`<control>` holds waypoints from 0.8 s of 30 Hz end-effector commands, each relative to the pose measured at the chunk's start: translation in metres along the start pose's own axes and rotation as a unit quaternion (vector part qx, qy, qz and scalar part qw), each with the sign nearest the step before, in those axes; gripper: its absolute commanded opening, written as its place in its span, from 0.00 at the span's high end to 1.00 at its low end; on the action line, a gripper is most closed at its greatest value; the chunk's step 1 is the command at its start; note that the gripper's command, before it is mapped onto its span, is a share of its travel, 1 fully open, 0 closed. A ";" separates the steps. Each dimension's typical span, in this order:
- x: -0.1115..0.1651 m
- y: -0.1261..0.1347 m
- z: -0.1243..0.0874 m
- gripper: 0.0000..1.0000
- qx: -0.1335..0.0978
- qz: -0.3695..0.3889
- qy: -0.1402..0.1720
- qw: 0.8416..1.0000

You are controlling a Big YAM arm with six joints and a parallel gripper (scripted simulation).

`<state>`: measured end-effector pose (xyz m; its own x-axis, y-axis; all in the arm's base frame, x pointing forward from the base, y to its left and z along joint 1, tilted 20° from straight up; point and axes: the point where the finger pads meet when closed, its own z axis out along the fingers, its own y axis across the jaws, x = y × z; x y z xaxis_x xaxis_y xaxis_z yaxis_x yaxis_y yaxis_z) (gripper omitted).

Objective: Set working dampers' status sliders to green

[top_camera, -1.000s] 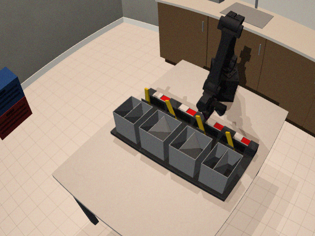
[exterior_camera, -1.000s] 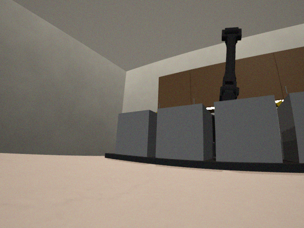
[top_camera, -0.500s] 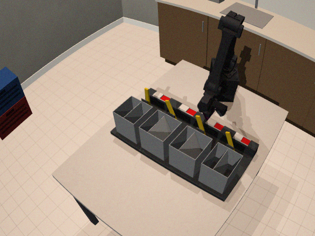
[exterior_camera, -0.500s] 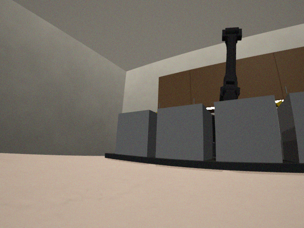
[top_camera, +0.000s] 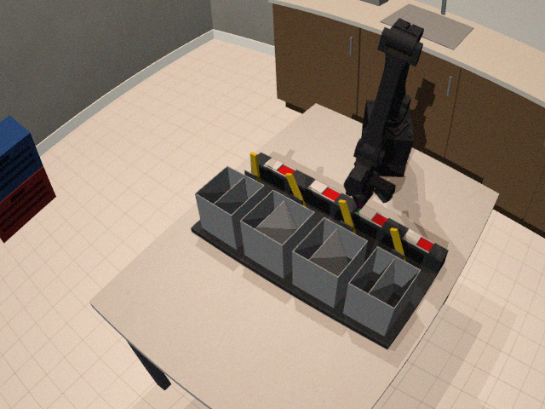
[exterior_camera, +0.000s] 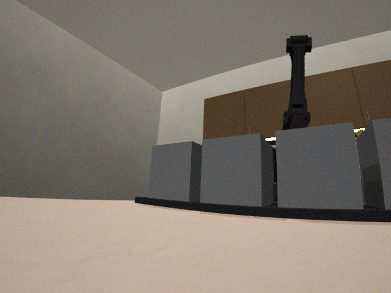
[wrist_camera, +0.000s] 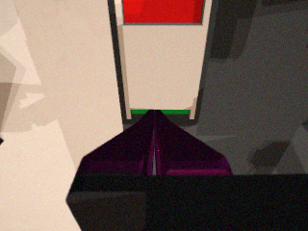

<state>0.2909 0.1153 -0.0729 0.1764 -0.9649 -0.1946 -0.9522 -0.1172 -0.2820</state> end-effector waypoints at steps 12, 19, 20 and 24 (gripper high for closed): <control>-0.015 -0.013 -0.005 1.00 0.013 -0.001 -0.007 1.000; -0.020 -0.012 -0.004 1.00 0.012 -0.001 -0.007 1.000; -0.020 -0.012 -0.004 1.00 0.011 -0.001 -0.007 1.000; -0.022 -0.013 -0.004 1.00 0.013 -0.001 -0.007 1.000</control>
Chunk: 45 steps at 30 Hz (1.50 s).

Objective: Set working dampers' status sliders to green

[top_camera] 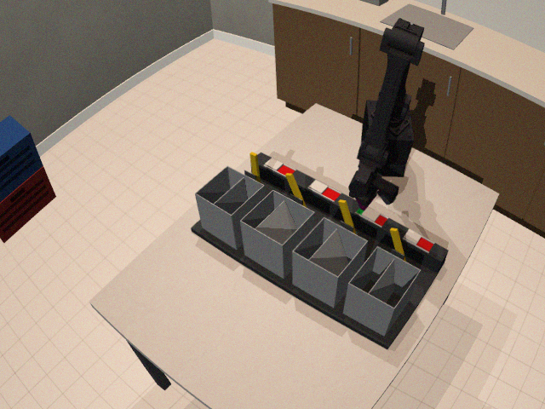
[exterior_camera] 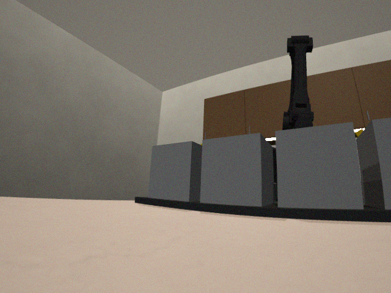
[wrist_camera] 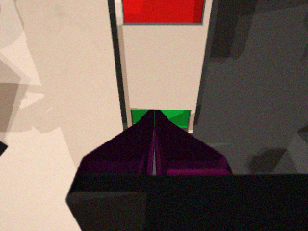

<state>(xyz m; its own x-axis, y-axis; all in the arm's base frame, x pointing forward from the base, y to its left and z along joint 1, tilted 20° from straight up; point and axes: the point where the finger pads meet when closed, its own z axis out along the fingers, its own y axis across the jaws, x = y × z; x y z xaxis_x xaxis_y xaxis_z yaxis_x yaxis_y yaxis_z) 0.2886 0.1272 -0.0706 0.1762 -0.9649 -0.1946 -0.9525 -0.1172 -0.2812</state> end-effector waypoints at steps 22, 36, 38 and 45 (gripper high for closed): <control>-0.022 -0.012 -0.005 1.00 0.013 -0.001 -0.007 1.000; -0.027 -0.012 -0.005 1.00 0.012 -0.001 -0.008 1.000; -0.028 -0.013 -0.005 1.00 0.013 -0.001 -0.008 1.000; -0.031 -0.012 -0.005 1.00 0.012 -0.001 -0.008 1.000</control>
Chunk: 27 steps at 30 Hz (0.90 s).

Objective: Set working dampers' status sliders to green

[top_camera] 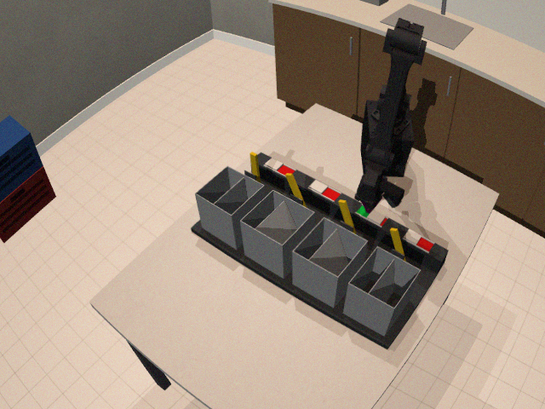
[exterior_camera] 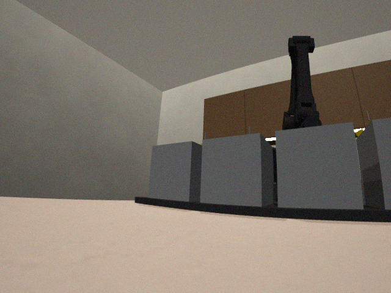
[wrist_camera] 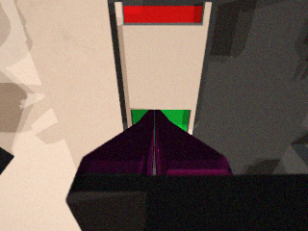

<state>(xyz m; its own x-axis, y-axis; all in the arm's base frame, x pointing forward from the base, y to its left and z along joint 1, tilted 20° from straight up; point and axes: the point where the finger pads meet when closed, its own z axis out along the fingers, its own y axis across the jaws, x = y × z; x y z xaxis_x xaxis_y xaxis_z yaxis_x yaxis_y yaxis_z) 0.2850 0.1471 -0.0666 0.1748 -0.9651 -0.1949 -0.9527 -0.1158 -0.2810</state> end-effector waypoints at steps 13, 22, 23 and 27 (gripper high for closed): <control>-0.013 -0.012 -0.005 1.00 0.012 -0.002 -0.008 1.000; -0.014 -0.012 -0.005 1.00 0.012 -0.003 -0.008 1.000; -0.014 -0.012 -0.005 1.00 0.012 -0.003 -0.008 1.000; -0.015 -0.012 -0.005 1.00 0.012 -0.003 -0.008 1.000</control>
